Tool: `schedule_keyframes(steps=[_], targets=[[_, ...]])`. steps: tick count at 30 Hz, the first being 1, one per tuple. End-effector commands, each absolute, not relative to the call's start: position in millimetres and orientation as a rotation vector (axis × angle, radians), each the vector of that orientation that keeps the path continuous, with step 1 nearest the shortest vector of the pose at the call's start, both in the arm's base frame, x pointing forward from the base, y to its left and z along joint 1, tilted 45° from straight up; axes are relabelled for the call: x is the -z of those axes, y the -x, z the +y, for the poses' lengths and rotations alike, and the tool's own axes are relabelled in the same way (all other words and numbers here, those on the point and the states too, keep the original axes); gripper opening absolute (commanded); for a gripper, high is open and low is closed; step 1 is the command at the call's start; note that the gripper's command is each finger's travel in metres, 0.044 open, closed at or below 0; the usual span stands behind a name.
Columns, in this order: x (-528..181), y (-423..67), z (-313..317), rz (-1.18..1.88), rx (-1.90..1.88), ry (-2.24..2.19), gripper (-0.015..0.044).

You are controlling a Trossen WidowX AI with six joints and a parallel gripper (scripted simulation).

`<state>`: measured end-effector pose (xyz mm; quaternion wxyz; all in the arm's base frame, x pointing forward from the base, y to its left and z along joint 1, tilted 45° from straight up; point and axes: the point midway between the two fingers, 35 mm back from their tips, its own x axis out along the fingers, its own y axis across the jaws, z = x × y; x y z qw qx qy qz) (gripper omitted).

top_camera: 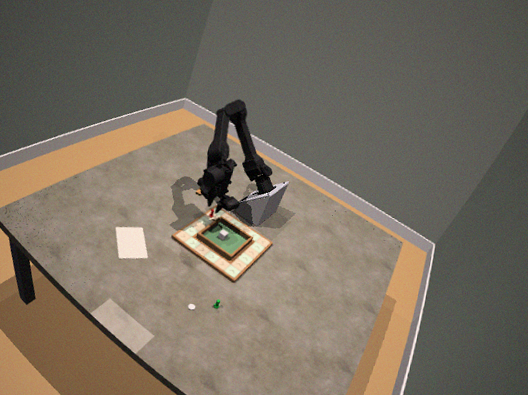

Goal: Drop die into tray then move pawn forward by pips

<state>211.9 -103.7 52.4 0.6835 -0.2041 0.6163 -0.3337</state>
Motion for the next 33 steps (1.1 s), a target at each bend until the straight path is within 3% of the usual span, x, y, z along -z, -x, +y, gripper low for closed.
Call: schedule_keyframes(steps=[1,15,21,27,33], targets=[[-47,-210,-109,1.392,0.749,0.469,0.02],[-33,-209,-123,1.391,0.751,0.471,0.02],[-33,-209,-123,1.391,0.751,0.471,0.0043],[-33,-209,-123,1.391,0.751,0.471,0.0002],[-40,-213,-114,1.392,0.744,0.465,0.0]])
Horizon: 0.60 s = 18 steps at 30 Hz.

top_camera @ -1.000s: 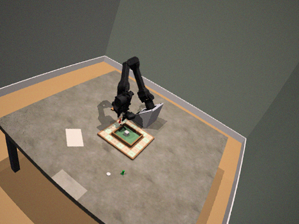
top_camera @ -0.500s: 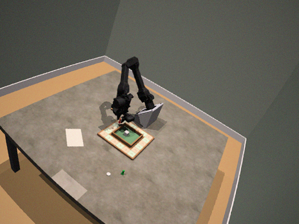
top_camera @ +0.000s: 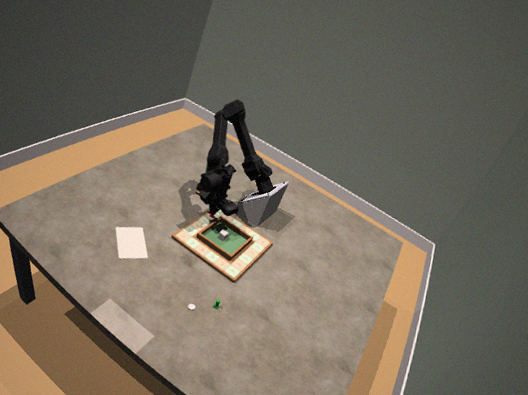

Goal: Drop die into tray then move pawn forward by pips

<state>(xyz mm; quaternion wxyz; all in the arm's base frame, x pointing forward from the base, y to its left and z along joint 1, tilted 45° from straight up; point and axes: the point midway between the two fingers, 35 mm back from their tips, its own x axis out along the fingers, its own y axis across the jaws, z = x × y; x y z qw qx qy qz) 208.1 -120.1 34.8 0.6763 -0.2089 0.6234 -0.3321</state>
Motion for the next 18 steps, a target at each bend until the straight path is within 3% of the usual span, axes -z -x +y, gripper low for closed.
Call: schedule_keyframes(steps=[1,18], targets=[[-43,-214,-110,1.393,0.741,0.463,0.0],[-108,-214,-46,1.398,0.738,0.46,0.0]])
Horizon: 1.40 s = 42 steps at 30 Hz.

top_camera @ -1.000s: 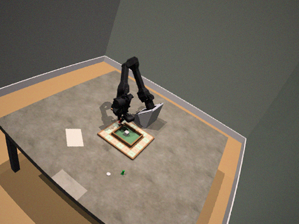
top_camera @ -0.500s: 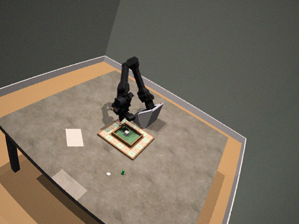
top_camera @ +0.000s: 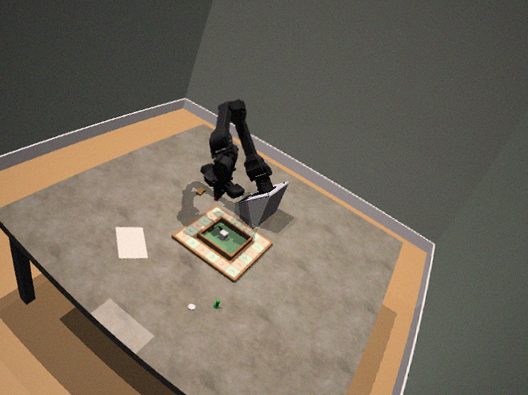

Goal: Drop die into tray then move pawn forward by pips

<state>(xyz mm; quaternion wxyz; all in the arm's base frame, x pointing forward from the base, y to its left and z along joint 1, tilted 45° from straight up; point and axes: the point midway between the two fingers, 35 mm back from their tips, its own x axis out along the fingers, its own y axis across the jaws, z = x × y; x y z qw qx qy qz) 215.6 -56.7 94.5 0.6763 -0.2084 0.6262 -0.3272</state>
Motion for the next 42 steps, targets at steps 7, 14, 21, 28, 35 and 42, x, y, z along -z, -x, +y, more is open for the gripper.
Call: schedule_keyframes(steps=[7,14,21,28,35,42], targets=[[-124,-210,-34,1.395,0.746,0.467,0.0],[-121,-238,-35,1.394,0.742,0.463,0.0],[-114,-274,-39,1.392,0.74,0.46,0.0],[-105,-310,-48,1.389,0.74,0.459,0.0],[-92,-344,-60,1.386,0.742,0.459,0.0],[-76,-377,-77,1.382,0.748,0.462,0.0]])
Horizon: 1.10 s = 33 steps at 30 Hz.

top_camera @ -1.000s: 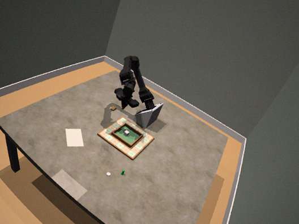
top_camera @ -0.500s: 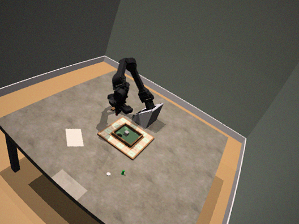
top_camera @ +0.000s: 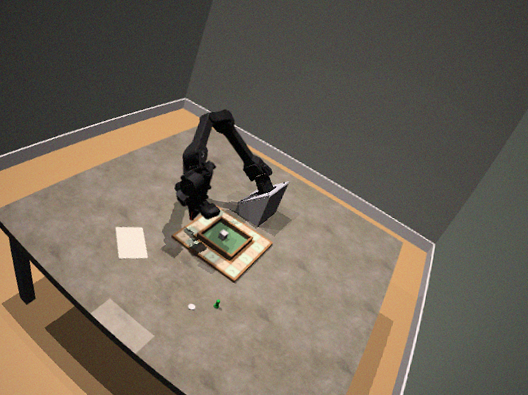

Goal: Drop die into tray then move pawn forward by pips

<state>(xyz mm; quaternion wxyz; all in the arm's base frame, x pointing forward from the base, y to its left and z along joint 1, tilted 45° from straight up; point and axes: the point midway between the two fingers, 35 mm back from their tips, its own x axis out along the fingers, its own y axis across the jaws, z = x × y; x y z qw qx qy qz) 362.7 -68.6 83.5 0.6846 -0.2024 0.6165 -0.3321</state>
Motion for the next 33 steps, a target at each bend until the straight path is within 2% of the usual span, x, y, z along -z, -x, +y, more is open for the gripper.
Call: schedule_keyframes(steps=[1,33], targets=[[-74,-381,-79,1.382,0.749,0.463,0.0],[-34,-388,-121,1.38,0.752,0.466,0.0]])
